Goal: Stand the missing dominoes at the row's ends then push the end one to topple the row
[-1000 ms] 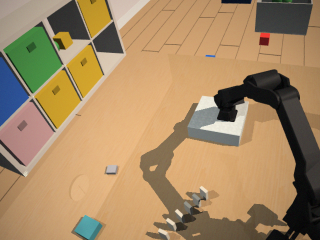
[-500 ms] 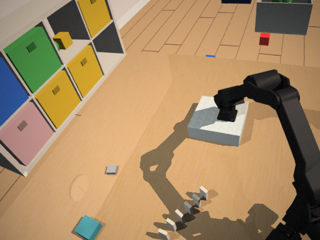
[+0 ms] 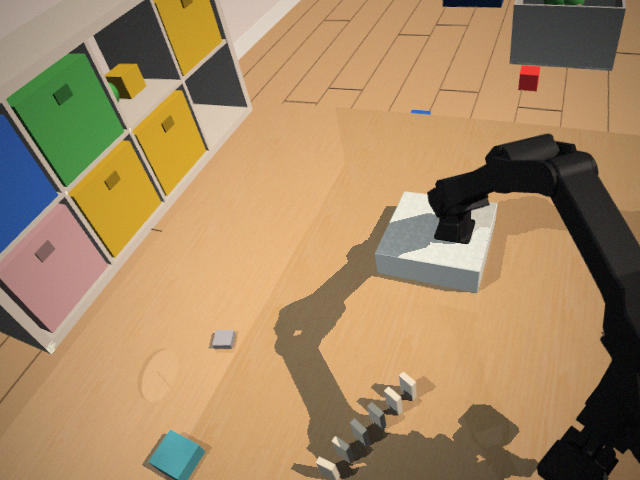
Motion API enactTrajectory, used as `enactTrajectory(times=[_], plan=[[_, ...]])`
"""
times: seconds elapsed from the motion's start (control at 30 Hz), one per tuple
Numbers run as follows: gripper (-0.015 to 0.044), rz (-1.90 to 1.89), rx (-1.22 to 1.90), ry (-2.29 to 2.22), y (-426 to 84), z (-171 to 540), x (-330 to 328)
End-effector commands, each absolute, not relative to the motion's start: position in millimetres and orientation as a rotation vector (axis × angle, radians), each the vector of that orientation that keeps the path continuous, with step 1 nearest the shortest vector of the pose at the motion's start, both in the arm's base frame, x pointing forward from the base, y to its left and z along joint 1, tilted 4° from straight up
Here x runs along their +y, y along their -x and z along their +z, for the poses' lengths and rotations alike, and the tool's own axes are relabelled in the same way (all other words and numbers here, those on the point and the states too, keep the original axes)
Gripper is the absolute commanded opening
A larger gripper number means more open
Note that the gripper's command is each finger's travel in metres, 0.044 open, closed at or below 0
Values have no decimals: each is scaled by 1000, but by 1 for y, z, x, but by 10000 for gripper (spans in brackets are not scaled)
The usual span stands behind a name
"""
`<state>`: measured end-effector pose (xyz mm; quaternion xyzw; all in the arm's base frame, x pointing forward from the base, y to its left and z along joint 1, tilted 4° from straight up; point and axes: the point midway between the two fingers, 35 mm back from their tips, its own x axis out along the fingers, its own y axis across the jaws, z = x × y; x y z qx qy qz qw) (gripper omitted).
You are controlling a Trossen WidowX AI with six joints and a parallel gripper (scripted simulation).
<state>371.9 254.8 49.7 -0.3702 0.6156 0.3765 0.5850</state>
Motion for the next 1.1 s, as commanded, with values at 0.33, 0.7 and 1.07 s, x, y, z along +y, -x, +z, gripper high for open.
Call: enactTrajectory(times=[0.33,0.7,1.07], plan=[[107,839,1437,827,-375,107,244],[107,83,1603,109,-345,133,90],[107,-375,1577,-325,-291,128,18]])
